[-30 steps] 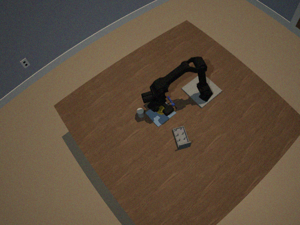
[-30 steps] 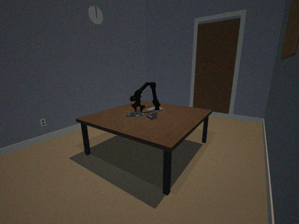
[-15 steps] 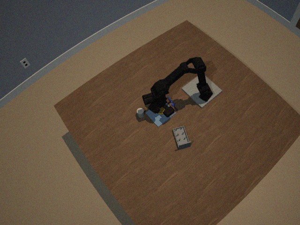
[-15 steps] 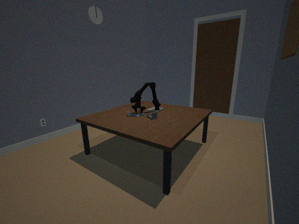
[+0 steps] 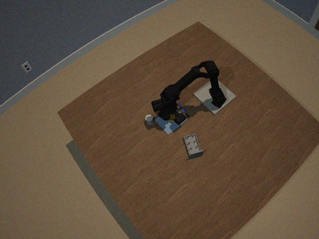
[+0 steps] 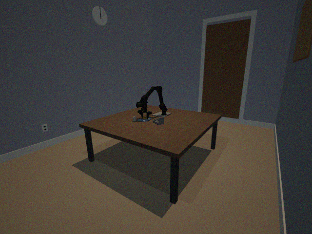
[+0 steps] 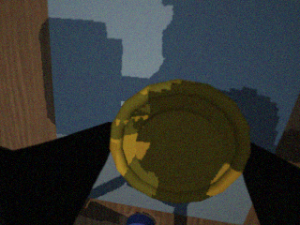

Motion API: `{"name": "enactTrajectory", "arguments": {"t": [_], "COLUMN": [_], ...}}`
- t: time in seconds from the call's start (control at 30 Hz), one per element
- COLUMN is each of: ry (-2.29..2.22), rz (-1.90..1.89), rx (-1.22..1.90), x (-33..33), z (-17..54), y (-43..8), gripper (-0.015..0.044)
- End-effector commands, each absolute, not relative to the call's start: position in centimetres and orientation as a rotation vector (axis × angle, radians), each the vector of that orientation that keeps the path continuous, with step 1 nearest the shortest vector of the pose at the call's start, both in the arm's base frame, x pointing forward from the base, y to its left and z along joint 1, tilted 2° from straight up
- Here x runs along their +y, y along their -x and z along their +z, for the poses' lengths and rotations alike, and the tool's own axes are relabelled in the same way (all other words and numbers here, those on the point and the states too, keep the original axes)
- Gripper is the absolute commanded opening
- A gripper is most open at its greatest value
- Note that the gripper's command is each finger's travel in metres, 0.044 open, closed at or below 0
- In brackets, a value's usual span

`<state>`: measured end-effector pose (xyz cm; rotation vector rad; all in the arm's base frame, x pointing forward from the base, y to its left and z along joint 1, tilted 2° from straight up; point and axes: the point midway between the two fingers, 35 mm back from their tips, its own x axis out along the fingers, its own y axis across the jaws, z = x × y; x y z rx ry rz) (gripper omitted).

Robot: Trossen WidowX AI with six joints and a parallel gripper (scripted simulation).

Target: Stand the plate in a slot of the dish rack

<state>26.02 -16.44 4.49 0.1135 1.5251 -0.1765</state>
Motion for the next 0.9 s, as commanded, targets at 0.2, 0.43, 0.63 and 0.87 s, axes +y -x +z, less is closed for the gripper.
{"name": "enactTrajectory", "arguments": {"t": [0.2,0.43,0.63,0.87], "ry": [-0.116,-0.116,-0.116,-0.115], "rz": [-0.179,-0.179,-0.179,-0.18], "rx": [1.524,1.523,1.523,1.522], "x": [-16.6,-16.9,-17.0,-17.0], "z": [6.3,9.1,11.5,14.1], "y": [-26.5,-26.9,-27.1,-27.3], "gripper": [0.0134,0.0,0.0,0.0]}}
